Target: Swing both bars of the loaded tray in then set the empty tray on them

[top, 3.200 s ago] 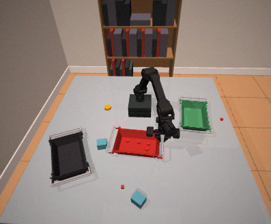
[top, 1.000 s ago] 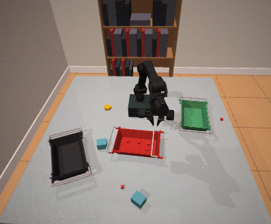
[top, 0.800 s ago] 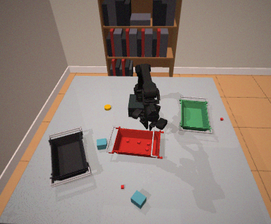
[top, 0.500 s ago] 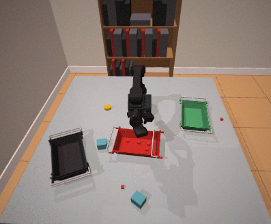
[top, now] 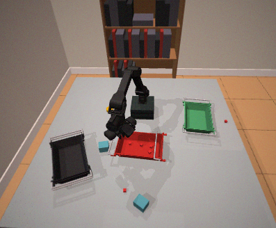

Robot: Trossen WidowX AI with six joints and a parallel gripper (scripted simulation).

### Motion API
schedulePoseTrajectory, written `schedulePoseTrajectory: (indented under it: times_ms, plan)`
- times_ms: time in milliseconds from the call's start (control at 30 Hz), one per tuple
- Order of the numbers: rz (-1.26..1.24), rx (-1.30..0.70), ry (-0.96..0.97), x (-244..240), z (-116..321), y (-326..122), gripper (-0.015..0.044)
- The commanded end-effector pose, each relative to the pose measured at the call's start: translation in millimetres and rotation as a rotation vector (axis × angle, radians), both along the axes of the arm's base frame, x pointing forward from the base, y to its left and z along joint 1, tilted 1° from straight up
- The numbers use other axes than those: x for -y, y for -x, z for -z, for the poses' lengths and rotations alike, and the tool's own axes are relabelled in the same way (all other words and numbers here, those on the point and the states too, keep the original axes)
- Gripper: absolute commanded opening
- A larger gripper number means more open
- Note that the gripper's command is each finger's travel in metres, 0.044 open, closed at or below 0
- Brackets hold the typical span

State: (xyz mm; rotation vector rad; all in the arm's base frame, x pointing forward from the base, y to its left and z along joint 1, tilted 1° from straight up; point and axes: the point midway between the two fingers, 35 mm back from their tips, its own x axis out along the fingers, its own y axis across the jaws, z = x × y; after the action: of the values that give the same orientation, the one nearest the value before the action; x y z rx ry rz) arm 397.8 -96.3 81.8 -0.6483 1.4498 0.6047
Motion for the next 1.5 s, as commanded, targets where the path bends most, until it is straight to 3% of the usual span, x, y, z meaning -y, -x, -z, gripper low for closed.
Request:
schedulePoseTrajectory:
  times_ms: [0, 100, 533, 967, 1467]
  plan:
    - [0.696, -0.01, -0.01, 58.6, 28.3, 27.2, 0.0084]
    - [0.868, -0.007, -0.013, 72.4, 33.9, 34.5, 0.0084]
    - [0.873, -0.007, -0.013, 73.0, 36.9, 34.5, 0.0084]
    - [0.873, -0.007, -0.013, 74.1, 94.2, 34.3, 0.0084]
    - [0.873, -0.008, -0.015, 43.4, 61.2, 32.3, 0.0084]
